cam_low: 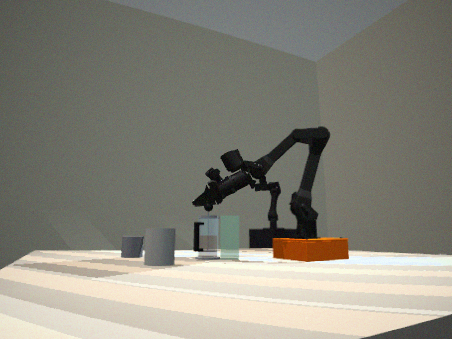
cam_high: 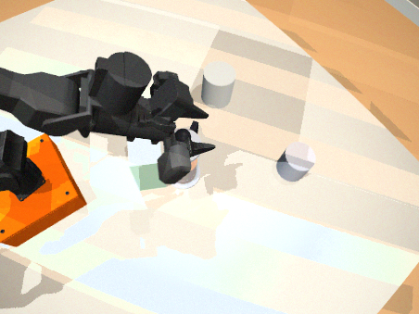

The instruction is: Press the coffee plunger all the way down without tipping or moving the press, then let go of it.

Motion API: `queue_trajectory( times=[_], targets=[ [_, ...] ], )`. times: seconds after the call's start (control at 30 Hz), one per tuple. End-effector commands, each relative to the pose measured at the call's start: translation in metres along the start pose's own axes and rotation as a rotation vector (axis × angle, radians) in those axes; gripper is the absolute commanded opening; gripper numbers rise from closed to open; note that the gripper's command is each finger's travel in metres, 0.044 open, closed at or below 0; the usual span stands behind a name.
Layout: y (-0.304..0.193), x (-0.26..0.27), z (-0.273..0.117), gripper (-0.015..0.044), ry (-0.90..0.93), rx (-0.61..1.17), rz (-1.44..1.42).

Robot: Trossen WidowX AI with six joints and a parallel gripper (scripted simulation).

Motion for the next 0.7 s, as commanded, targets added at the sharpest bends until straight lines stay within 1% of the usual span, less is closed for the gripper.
queue_trajectory(
  times=[0.0, 0.03, 0.17, 0.23, 0.33, 0.47, 0.67],
  targets=[
    [-0.001, 0.000, 0.000, 0.0410, 0.000, 0.003, 0.000],
    [-0.001, 0.000, 0.000, 0.0436, 0.000, 0.003, 0.000],
    [0.001, 0.000, -0.001, 0.0440, -0.001, 0.004, 0.000],
    [0.008, 0.000, -0.008, 0.0440, -0.001, 0.006, 0.000],
    [0.025, 0.001, -0.030, 0.0440, -0.001, 0.014, -0.001],
    [0.047, 0.003, -0.072, 0.0440, -0.001, 0.028, -0.002],
    [0.045, 0.002, -0.074, 0.0440, -0.001, 0.028, -0.002]
  ],
)
Point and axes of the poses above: the point midway between the two fingers, 35 mm back from their tips, its own z axis out along the fingers, its own x axis across the jaws, y = z × x, the point moved 5 cm from there along -z, back along the fingers, and after that the axes turned 3 degrees about z, right-handed, at the moved point
